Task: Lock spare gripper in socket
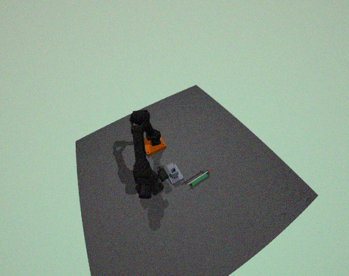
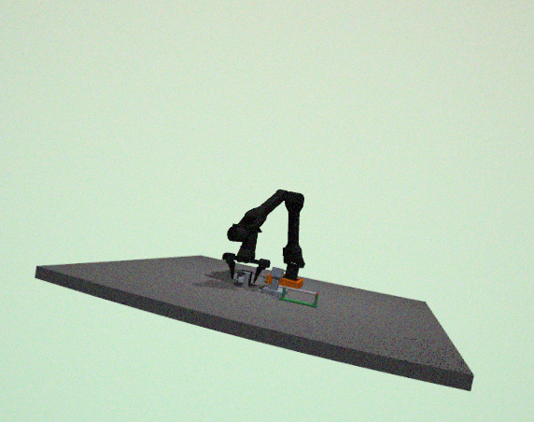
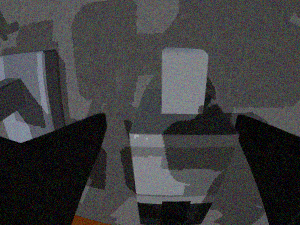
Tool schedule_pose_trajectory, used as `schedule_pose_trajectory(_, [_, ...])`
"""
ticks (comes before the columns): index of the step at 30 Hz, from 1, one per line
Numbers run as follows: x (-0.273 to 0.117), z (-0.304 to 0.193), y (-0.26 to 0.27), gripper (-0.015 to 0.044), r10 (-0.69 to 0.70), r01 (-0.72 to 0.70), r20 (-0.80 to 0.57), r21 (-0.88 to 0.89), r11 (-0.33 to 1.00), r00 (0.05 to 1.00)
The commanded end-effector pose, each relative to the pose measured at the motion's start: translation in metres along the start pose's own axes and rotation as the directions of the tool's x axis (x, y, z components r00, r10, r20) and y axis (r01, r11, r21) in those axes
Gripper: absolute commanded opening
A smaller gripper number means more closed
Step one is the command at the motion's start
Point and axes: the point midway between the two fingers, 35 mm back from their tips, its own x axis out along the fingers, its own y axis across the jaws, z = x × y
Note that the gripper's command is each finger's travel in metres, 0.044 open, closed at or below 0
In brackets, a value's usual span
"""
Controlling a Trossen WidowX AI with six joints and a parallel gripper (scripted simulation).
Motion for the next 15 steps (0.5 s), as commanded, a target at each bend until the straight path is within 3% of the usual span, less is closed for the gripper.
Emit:
schedule_pose_trajectory(1, [-0.011, 0.0, 0.0, 0.044, -0.001, 0.001, 0.002, 0.0, 1.0, 1.0])
schedule_pose_trajectory(15, [-0.033, -0.003, 0.002, 0.044, 0.011, -0.011, -0.018, 0.004, 1.0, 1.0])
